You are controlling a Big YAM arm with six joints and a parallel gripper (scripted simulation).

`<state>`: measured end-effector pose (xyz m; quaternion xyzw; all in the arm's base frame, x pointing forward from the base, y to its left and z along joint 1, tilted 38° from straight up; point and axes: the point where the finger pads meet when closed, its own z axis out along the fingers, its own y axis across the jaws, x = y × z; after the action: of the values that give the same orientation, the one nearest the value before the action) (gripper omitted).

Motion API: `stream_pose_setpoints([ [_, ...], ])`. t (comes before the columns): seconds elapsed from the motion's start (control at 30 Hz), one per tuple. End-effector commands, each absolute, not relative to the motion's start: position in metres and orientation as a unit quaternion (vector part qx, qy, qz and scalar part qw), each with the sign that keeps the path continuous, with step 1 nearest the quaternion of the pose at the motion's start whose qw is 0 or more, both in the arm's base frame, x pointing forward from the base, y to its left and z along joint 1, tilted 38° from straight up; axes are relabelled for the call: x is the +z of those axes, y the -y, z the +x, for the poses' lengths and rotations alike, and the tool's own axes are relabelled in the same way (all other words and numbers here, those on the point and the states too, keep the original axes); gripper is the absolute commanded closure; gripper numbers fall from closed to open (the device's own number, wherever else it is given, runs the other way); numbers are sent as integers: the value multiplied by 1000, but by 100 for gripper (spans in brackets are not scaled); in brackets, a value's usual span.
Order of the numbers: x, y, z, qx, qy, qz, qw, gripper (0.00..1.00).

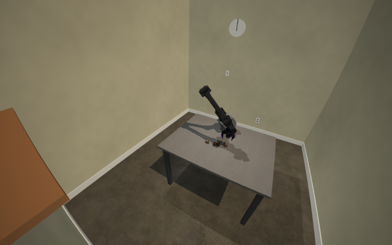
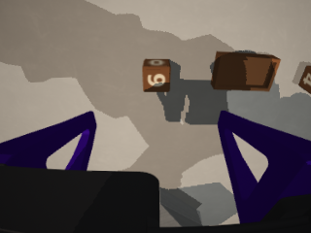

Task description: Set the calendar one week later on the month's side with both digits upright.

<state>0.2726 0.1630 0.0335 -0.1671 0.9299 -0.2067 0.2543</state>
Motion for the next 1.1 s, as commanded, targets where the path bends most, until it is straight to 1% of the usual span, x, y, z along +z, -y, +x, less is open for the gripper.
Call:
stream_pose_setpoints([
  [0.0,45,-178,286,-193,-930,-154,272,0],
  [0.63,54,-174,291,-192,-927,-171,272,0],
  [0.83,53,-149,293,-215,-915,-240,242,0],
  [0.9,53,-149,293,-215,-915,-240,242,0],
  [1.07,62,-123,302,-235,-888,-333,211,0],
])
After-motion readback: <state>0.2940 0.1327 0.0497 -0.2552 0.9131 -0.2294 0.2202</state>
